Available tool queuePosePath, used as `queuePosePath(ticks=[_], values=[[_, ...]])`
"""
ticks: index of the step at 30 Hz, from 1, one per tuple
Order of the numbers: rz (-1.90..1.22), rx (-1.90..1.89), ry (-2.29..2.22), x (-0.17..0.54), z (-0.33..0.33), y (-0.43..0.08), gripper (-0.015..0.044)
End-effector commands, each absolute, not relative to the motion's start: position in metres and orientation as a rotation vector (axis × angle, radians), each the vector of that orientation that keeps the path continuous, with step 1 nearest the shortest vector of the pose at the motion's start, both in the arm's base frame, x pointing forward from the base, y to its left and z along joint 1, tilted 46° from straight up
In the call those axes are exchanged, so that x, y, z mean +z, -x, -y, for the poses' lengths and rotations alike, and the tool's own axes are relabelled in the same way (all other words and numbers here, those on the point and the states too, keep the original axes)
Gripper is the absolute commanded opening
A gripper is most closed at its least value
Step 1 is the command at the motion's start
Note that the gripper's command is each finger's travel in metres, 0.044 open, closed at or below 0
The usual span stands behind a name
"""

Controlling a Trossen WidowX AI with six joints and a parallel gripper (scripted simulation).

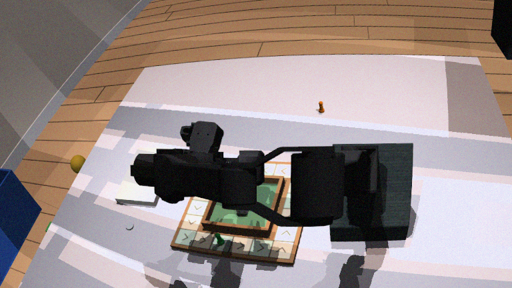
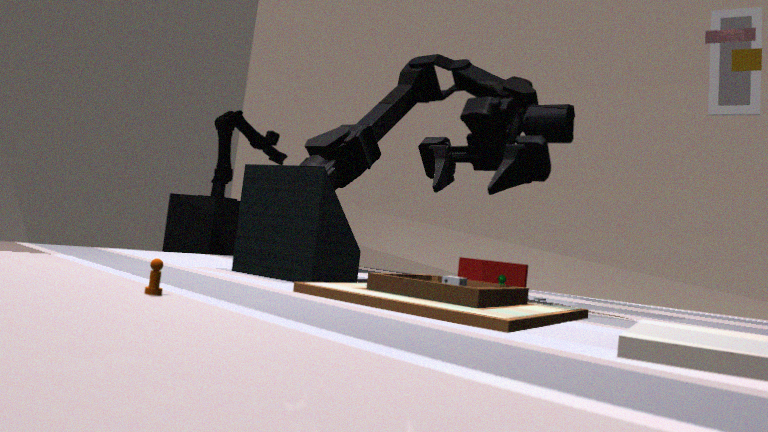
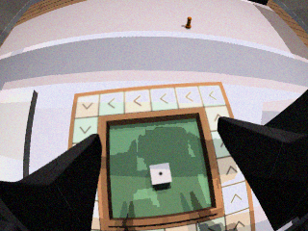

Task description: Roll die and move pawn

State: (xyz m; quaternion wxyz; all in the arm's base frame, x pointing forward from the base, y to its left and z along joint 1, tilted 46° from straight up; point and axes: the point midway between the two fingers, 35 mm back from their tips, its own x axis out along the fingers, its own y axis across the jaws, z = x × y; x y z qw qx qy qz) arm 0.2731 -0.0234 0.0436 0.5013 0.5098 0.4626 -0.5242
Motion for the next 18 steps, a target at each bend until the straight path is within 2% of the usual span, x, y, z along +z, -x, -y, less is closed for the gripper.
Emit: queuePosePath(ticks=[1,4,7,14,16,18], values=[[-1.284,-1.221,-1.288,0.031,0.022,-0.268,0.0440],[-1.552,-1.047,-1.495,0.011,0.015,-0.266,0.0440],[-1.688,-0.800,-1.757,0.003,0.015,-0.271,0.0440],[-1.699,-0.733,-1.825,0.002,0.016,-0.273,0.0440],[-1.680,-0.830,-1.754,0.001,0.017,-0.269,0.0440],[-1.686,-0.736,-1.696,0.005,0.011,-0.274,0.0387]])
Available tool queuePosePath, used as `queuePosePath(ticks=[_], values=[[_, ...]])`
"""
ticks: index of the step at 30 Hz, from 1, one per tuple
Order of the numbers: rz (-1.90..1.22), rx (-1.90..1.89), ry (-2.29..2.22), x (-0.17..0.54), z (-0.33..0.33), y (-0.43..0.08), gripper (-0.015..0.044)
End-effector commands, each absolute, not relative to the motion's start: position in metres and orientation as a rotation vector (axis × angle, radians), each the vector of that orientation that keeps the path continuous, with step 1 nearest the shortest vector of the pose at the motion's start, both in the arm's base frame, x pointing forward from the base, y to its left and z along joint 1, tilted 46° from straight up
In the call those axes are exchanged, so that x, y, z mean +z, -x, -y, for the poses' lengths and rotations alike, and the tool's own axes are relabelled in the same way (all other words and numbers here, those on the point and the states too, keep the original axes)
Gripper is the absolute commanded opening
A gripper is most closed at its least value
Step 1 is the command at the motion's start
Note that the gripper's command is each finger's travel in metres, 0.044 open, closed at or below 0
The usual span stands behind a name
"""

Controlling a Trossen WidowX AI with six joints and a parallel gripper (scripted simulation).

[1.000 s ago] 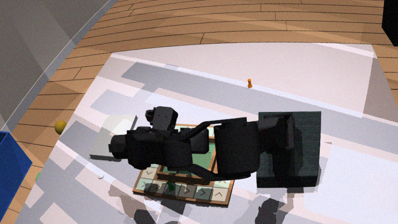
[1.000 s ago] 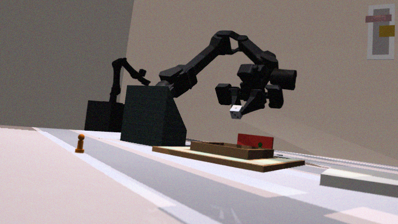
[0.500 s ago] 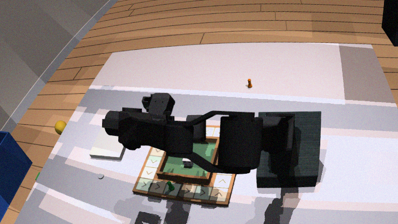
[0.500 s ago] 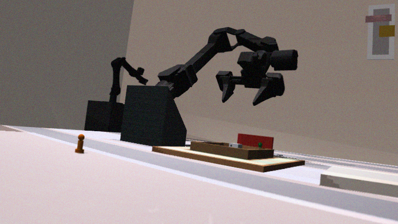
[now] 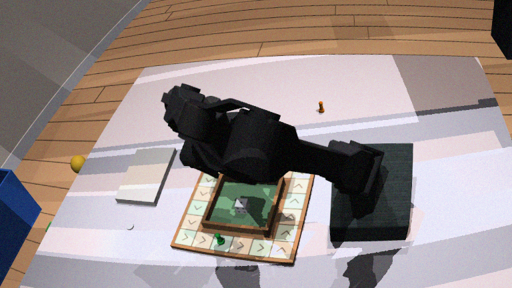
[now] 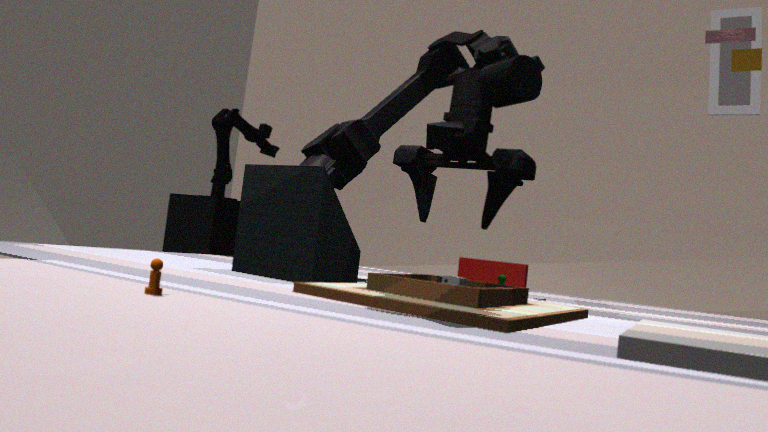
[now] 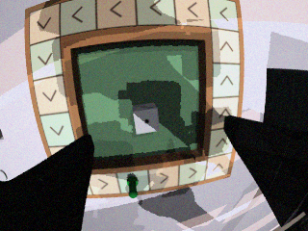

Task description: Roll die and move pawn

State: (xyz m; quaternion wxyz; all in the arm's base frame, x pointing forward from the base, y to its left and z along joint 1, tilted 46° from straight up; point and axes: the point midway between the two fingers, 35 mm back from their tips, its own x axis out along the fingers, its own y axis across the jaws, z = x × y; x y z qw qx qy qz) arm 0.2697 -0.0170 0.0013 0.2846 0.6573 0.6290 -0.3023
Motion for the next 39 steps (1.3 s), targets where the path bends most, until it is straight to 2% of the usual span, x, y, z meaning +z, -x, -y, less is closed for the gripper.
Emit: queuePosePath(ticks=[1,7,10,39], values=[[-1.691,-0.619,-1.623,0.010,0.002,-0.280,0.0361],[-1.599,0.173,-1.060,0.056,-0.071,-0.309,0.0204],[-1.570,0.276,-0.981,0.062,-0.081,-0.309,0.0200],[-1.570,0.276,-0.982,0.042,-0.100,-0.310,0.0200]])
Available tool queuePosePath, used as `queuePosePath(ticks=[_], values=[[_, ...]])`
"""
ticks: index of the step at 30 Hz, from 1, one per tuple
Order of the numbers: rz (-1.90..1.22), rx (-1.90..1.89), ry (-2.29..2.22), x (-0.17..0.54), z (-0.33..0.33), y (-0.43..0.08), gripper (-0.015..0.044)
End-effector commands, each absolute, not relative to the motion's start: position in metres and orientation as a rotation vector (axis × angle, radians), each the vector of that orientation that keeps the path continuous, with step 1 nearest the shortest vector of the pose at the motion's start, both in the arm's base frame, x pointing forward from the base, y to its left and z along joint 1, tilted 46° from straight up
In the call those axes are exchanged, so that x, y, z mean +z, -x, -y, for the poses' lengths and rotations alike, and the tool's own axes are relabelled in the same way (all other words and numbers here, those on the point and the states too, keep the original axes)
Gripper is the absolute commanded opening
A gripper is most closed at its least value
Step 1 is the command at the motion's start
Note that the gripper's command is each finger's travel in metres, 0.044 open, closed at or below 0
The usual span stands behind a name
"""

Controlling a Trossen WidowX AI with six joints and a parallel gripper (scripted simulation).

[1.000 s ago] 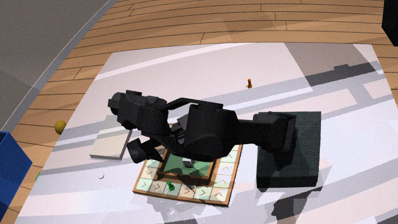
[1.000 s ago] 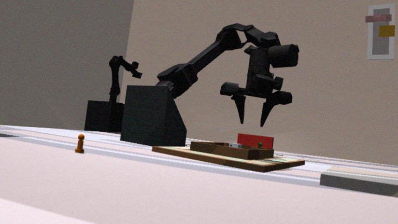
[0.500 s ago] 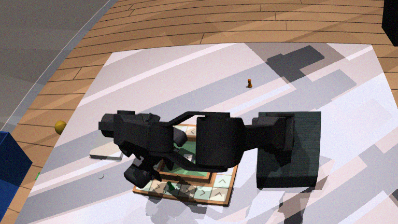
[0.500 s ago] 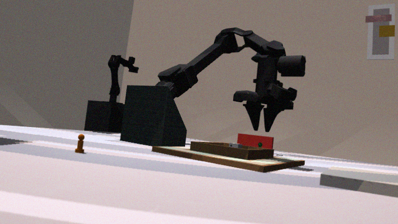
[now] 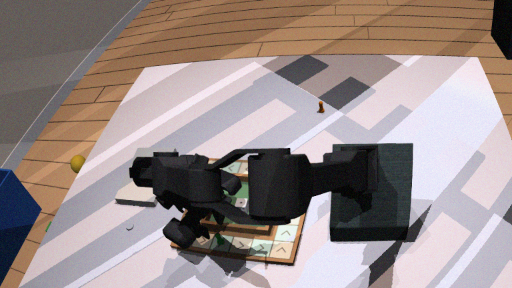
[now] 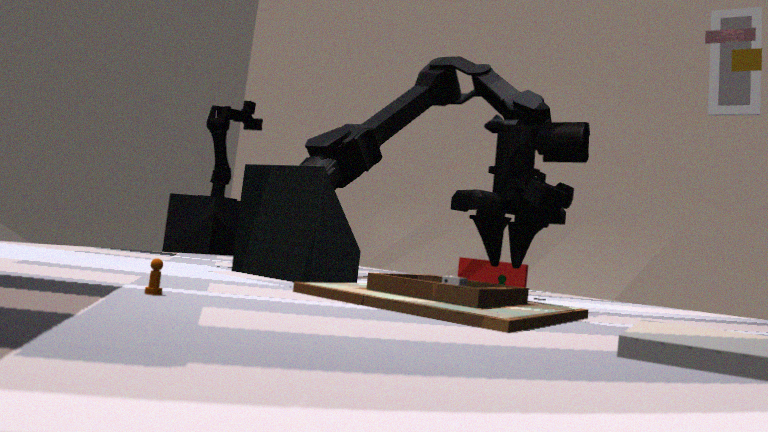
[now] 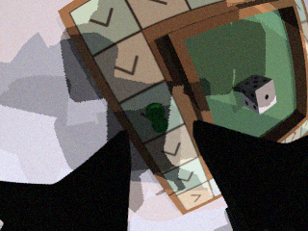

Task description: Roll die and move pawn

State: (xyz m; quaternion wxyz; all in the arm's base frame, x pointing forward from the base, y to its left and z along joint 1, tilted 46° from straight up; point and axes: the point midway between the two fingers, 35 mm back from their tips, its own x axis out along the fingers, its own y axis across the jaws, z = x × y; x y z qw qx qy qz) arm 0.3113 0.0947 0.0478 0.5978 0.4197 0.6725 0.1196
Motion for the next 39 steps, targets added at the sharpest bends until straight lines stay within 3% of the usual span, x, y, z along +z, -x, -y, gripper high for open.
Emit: queuePosePath(ticks=[1,20,26,32,39], values=[[-1.570,0.276,-0.982,0.041,-0.101,-0.310,0.0200],[-1.570,0.278,-0.983,0.022,-0.121,-0.310,0.0200],[-1.570,0.278,-0.983,0.022,-0.121,-0.310,0.0043],[-1.570,0.278,-0.983,0.022,-0.121,-0.310,0.0003],[-1.569,0.272,-0.978,0.036,-0.105,-0.314,0.0000]])
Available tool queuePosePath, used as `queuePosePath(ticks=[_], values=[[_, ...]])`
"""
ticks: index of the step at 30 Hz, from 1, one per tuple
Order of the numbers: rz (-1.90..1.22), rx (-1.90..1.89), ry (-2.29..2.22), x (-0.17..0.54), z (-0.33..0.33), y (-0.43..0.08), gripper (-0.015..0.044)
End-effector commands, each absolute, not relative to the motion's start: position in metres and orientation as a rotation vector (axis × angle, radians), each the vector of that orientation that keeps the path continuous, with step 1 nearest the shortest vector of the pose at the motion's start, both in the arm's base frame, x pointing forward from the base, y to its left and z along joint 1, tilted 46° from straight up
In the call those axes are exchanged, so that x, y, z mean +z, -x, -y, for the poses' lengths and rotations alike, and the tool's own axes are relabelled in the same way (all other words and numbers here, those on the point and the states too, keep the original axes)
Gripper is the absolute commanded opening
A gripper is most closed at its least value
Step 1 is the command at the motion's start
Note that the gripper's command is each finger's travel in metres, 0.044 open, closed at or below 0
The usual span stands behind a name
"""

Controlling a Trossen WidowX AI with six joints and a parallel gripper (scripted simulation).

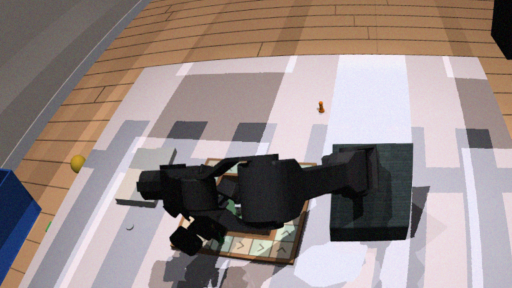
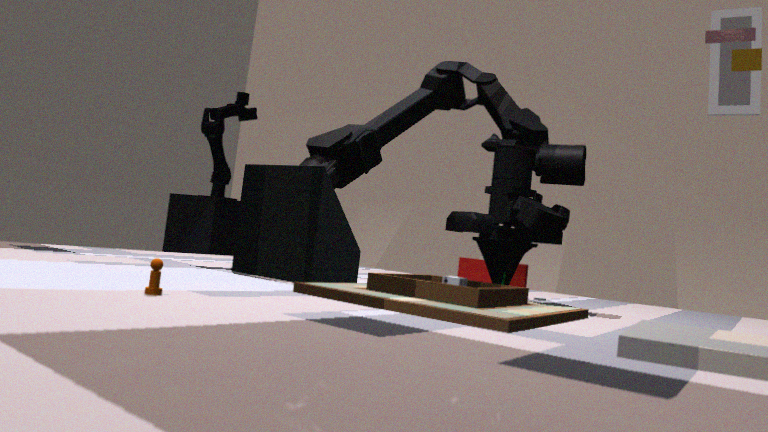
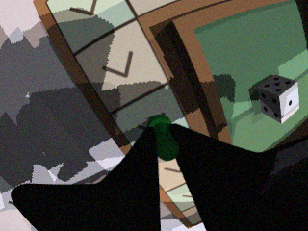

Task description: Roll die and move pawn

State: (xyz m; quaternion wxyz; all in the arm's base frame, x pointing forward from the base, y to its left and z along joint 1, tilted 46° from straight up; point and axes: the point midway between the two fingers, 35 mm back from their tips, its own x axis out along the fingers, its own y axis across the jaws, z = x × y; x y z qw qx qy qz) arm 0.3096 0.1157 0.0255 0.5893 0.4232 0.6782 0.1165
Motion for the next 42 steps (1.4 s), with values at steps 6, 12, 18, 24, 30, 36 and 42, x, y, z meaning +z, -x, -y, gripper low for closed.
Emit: queuePosePath(ticks=[6,12,18,24,30,36,42], values=[[-1.568,0.267,-0.973,0.061,-0.077,-0.316,0.0000],[-1.562,0.271,-0.970,0.088,-0.051,-0.313,0.0000],[-1.570,0.273,-0.979,0.112,-0.032,-0.306,0.0000],[-1.571,0.272,-0.979,0.109,-0.036,-0.304,0.0000],[-1.571,0.270,-0.978,0.095,-0.051,-0.295,0.0000],[-1.571,0.271,-0.978,0.081,-0.066,-0.284,0.0000],[-1.572,0.272,-0.980,0.068,-0.081,-0.272,0.0000]])
